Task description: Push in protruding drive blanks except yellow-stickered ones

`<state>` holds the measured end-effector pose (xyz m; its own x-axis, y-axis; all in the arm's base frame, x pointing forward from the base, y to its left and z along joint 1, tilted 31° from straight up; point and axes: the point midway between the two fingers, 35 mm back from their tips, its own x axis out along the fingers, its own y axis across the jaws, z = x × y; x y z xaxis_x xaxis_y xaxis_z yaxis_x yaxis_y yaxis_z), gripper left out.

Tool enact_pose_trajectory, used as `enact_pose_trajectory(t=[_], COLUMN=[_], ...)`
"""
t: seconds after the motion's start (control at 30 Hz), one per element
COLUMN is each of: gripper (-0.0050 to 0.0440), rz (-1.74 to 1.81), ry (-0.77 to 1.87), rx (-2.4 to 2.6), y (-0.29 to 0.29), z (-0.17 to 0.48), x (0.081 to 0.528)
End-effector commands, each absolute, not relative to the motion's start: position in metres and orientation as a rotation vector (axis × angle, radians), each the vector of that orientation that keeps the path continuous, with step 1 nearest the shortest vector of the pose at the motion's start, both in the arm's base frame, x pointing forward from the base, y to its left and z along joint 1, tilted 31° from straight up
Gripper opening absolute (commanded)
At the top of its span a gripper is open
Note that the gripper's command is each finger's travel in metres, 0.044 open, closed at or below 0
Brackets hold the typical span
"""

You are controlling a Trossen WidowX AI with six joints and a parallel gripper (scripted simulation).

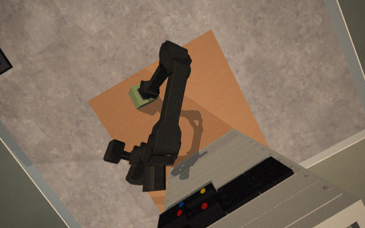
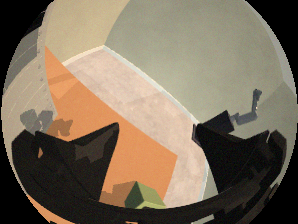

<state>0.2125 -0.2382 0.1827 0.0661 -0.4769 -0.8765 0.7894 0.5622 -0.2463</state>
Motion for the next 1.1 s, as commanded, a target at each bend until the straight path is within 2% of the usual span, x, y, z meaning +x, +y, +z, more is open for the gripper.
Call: enact_pose_trajectory(t=[0.0,0.53,0.57,1.07], gripper=[0.0400,0.0400,0.0440,0.0440], rz=[-0.985,-0.985,-0.985,-0.985], ry=[1.134,1.134,1.134,1.134], rx=[0.330,0.330,0.330,0.330], y=[-0.2393,-0.2393,-0.2393,-0.2393], z=[0.1881,0.1881,0.1881,0.1881], x=[0.2135,0.2135,0.2135,0.2135])
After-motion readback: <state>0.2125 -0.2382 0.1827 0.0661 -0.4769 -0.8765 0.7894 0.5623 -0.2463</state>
